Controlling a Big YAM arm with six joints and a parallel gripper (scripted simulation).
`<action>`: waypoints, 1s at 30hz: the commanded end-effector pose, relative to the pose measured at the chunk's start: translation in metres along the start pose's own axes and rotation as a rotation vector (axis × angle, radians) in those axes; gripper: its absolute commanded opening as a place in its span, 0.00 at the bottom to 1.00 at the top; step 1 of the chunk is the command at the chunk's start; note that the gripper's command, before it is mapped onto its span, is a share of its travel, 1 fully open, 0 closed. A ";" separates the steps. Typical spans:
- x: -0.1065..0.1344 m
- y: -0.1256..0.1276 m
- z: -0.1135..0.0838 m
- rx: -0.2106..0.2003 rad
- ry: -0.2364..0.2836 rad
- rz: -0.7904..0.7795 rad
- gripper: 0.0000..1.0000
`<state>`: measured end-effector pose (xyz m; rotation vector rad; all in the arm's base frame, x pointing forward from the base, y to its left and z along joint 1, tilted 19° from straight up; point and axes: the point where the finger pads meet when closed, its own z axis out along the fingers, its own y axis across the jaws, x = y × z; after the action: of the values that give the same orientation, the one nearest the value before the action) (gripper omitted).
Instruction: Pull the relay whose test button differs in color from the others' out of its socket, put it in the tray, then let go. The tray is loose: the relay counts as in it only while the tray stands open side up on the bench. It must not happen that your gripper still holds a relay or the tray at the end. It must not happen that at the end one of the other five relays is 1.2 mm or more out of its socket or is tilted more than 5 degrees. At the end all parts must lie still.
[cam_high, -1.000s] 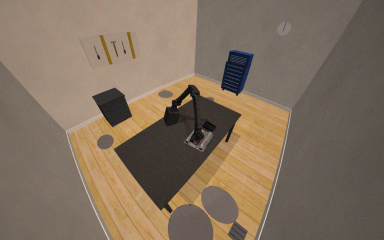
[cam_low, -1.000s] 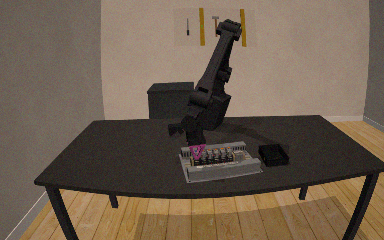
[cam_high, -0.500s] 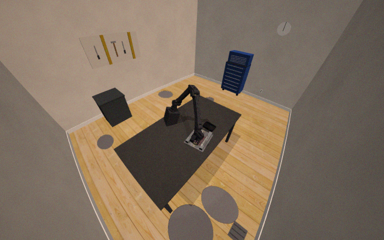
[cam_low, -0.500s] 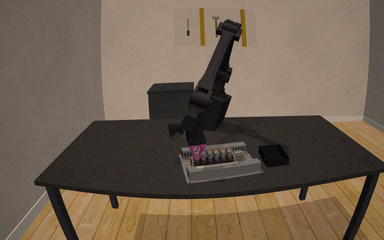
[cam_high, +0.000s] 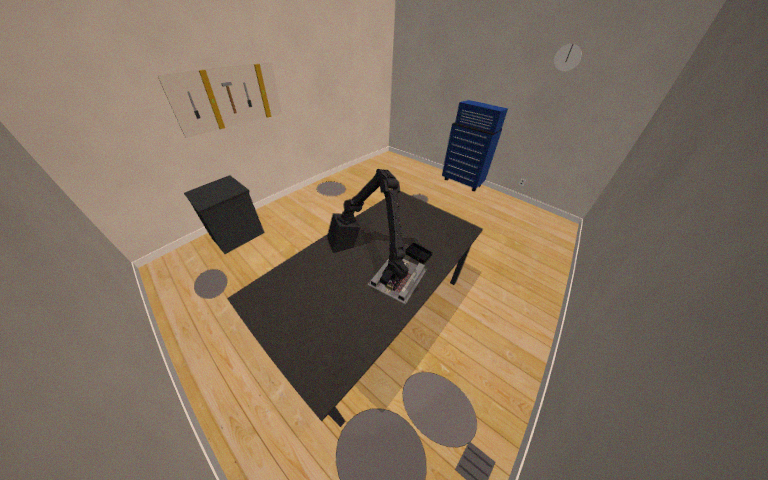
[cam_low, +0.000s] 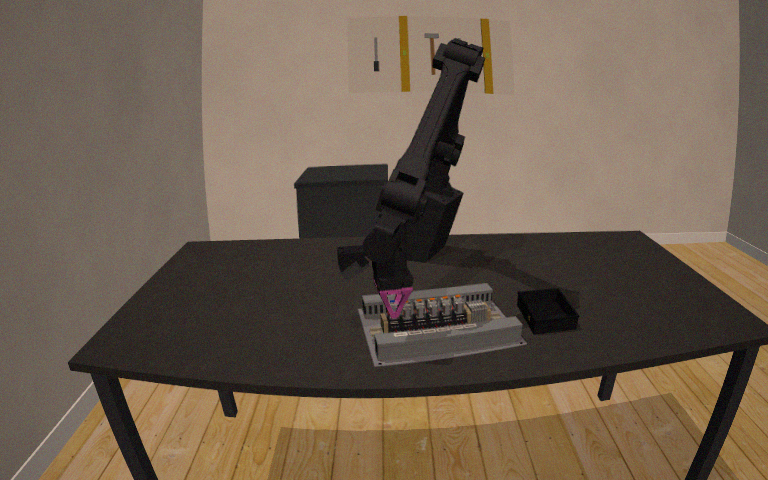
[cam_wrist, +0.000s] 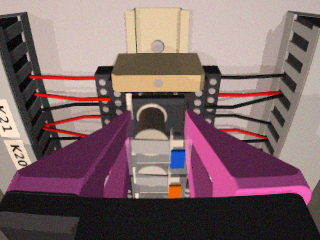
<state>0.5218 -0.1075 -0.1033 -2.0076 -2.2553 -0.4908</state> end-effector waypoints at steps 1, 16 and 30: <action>-0.007 0.009 -0.037 -0.034 -0.016 0.005 0.00; -0.011 0.008 -0.034 -0.023 -0.010 0.012 0.00; -0.011 0.010 -0.039 -0.028 -0.013 0.011 0.00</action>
<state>0.5187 -0.1106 -0.0809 -2.0074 -2.2526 -0.4914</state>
